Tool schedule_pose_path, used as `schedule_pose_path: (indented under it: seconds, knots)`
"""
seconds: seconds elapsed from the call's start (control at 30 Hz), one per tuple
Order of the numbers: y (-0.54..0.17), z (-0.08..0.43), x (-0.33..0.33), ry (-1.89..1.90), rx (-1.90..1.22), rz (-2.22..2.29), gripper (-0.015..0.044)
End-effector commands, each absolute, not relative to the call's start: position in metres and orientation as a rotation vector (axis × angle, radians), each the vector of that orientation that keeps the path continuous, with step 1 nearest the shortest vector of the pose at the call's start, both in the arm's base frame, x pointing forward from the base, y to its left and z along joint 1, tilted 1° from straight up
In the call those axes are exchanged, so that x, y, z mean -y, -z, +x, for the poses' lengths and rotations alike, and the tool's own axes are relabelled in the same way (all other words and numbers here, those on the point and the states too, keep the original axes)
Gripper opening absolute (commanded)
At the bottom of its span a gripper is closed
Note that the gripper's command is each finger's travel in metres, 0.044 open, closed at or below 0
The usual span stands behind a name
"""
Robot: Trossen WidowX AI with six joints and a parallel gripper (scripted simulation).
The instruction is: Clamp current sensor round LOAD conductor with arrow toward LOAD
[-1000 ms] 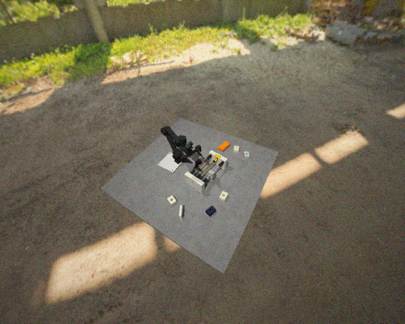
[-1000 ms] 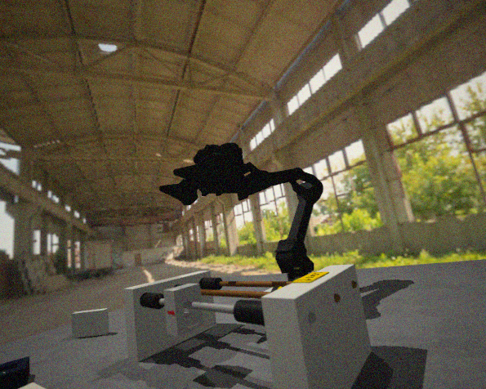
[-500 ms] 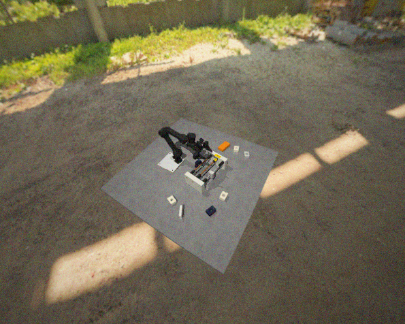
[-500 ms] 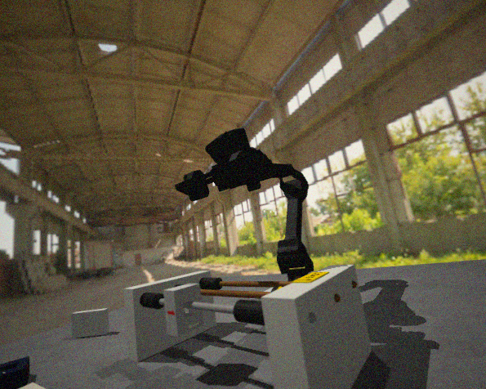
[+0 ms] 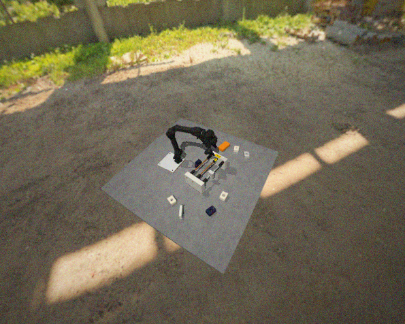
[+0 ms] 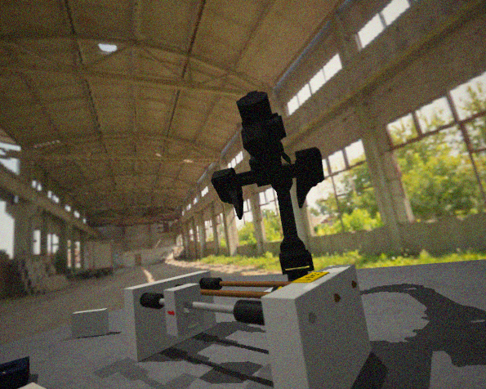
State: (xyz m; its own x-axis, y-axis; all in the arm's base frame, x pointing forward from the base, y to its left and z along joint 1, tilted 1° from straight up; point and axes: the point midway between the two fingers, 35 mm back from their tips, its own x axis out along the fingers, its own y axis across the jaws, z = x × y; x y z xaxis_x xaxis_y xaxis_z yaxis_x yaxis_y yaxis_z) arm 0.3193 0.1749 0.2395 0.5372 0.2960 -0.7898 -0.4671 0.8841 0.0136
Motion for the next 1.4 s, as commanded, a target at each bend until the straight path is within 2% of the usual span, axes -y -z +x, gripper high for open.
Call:
schedule_pose_path:
  seconds: [0.0, 0.77, 1.13, 1.37]
  knots:
    - [-0.222, 0.291, -0.205, -0.534, -1.116, -0.356, 0.044]
    - [-0.221, 0.29, -0.203, -0.528, -1.124, -0.351, 0.044]
    - [-0.141, 0.195, -0.103, -0.045, -1.554, -0.047, 0.044]
    - [-0.139, 0.193, -0.102, -0.036, -1.559, -0.043, 0.044]
